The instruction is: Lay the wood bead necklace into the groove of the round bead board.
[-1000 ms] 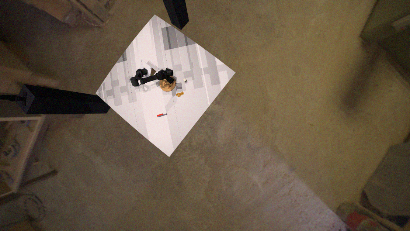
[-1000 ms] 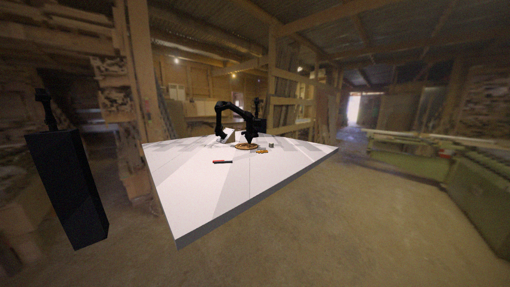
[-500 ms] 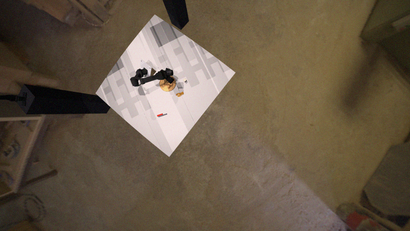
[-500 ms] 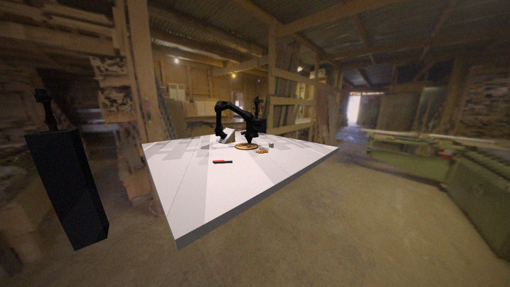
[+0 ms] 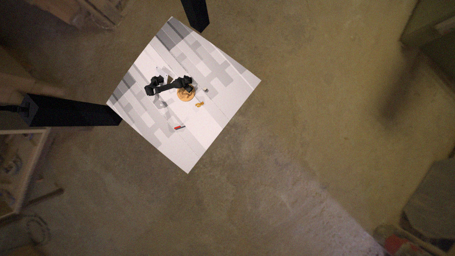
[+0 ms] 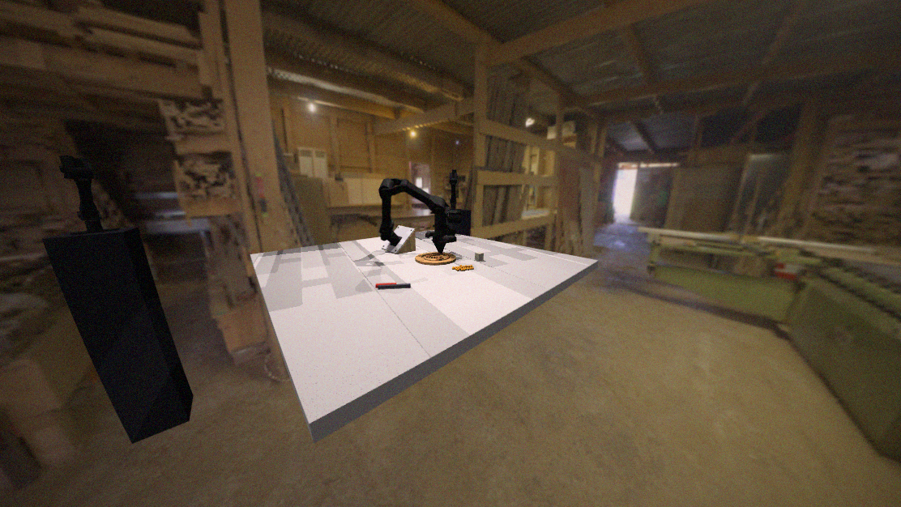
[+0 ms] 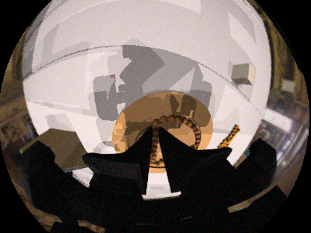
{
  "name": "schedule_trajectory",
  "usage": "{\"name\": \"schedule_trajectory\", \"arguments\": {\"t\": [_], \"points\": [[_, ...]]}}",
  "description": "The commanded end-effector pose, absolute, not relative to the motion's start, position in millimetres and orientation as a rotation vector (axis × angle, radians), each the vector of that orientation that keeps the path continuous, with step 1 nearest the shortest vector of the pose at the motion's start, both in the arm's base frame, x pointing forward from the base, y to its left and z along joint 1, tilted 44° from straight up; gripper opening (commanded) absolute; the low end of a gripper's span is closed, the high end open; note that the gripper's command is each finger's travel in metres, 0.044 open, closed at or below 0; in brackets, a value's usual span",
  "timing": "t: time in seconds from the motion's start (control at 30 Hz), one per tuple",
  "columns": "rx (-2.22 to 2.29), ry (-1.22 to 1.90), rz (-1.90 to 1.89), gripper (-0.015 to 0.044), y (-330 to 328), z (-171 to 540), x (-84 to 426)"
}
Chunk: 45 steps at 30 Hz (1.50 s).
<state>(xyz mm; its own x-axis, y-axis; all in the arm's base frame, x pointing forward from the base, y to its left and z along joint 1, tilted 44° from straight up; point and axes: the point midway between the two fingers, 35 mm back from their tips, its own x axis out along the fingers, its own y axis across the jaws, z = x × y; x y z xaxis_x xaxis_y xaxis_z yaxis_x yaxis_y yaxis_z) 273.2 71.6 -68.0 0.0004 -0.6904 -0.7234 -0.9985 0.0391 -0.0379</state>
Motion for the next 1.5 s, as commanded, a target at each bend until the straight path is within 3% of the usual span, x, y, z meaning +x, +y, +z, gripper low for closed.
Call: {"name": "schedule_trajectory", "arguments": {"t": [0.0, 0.57, 1.13, 1.47], "points": [[-1.711, 1.744, 0.688, 0.0000, 74, -66, 274], [-1.711, 1.744, 0.689, 0.0000, 74, -77, 264], [-1.714, 1.744, 0.688, 0.0440, 77, -73, 264], [-1.711, 1.744, 0.689, 0.0440, 79, -71, 264]]}}
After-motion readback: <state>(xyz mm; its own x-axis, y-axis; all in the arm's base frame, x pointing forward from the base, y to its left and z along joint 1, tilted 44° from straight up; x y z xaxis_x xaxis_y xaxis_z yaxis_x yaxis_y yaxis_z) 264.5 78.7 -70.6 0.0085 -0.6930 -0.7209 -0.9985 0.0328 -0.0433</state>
